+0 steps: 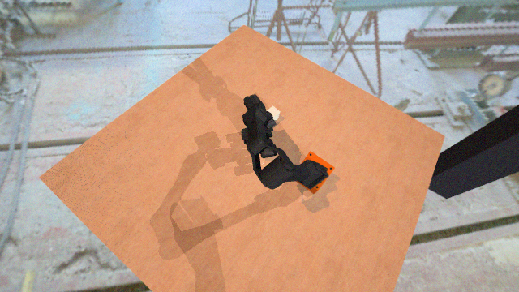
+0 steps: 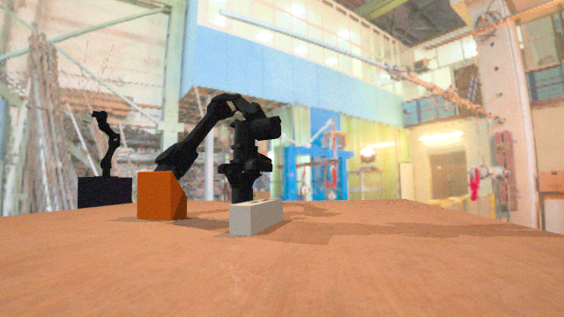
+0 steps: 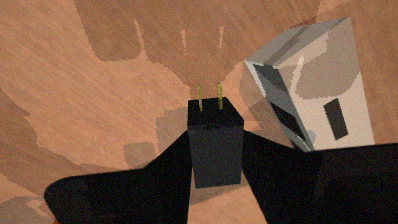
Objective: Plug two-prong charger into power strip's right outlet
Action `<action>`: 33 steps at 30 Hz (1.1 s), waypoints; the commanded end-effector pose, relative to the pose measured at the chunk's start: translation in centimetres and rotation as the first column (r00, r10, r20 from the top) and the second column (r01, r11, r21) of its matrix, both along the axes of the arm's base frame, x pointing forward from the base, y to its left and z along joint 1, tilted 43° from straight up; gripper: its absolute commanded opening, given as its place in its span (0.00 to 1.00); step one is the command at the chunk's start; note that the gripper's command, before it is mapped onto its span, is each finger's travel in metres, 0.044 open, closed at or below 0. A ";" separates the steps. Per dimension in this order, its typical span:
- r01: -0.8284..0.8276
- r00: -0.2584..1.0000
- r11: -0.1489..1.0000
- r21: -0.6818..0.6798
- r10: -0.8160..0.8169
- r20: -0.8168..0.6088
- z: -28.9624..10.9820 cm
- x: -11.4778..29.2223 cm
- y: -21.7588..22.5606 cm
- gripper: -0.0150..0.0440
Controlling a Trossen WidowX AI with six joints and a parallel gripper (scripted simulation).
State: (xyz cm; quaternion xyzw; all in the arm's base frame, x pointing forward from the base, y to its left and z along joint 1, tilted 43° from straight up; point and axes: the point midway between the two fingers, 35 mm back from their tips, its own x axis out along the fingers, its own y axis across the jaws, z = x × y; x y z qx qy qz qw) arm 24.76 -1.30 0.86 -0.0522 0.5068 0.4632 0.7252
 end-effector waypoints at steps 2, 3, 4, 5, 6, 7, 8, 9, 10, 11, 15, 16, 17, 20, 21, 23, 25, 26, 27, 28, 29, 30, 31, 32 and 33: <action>0.077 0.995 0.997 0.002 -0.077 -0.066 -1.1 -0.3 -0.8 0.25; 0.090 0.993 0.996 0.002 -0.090 -0.078 -1.2 -0.4 -1.0 0.25; 0.104 0.991 0.995 0.003 -0.103 -0.090 -1.4 -0.5 -1.1 0.25; 0.117 0.988 0.993 0.003 -0.116 -0.101 -1.6 -0.5 -1.2 0.25; 0.130 0.985 0.992 0.003 -0.129 -0.113 -1.8 -0.6 -1.3 0.25; 0.143 0.982 0.990 0.003 -0.142 -0.125 -2.0 -0.6 -1.5 0.25; 0.156 0.979 0.988 0.003 -0.154 -0.136 -2.2 -0.7 -1.6 0.25; 0.169 0.975 0.986 0.003 -0.167 -0.148 -2.4 -0.8 -1.7 0.25; 0.182 0.971 0.983 0.003 -0.180 -0.159 -2.5 -0.9 -1.8 0.25; 0.195 0.966 0.981 0.002 -0.192 -0.171 -2.7 -0.9 -1.9 0.25; 0.247 0.946 0.969 -0.001 -0.241 -0.217 -3.5 -1.3 -2.4 0.25; 0.259 0.940 0.966 -0.002 -0.253 -0.228 -3.6 -1.3 -2.5 0.25; 0.272 0.934 0.962 -0.003 -0.265 -0.240 -3.8 -1.4 -2.6 0.25; 0.309 0.914 0.951 -0.008 -0.300 -0.273 -4.4 -1.7 -2.9 0.25; 0.322 0.907 0.947 -0.010 -0.311 -0.285 -4.5 -1.8 -3.0 0.25; 0.346 0.892 0.938 -0.014 -0.333 -0.307 -4.9 -2.0 -3.2 0.25; 0.370 0.875 0.929 -0.018 -0.355 -0.329 -5.3 -2.2 -3.4 0.25; 0.382 0.867 0.924 -0.021 -0.366 -0.340 -5.4 -2.3 -3.5 0.25; 0.393 0.858 0.919 -0.023 -0.376 -0.350 -5.6 -2.4 -3.6 0.25; 0.405 0.849 0.914 -0.026 -0.386 -0.361 -5.8 -2.5 -3.7 0.25; 0.416 0.839 0.909 -0.029 -0.396 -0.372 -6.0 -2.6 -3.8 0.25; 0.428 0.830 0.903 -0.032 -0.406 -0.382 -6.1 -2.7 -3.9 0.25; 0.439 0.820 0.898 -0.035 -0.416 -0.393 -6.3 -2.8 -3.9 0.25; 0.450 0.810 0.892 -0.038 -0.426 -0.403 -6.5 -2.9 -4.0 0.25; 0.461 0.800 0.886 -0.041 -0.435 -0.413 -6.7 -3.0 -4.1 0.25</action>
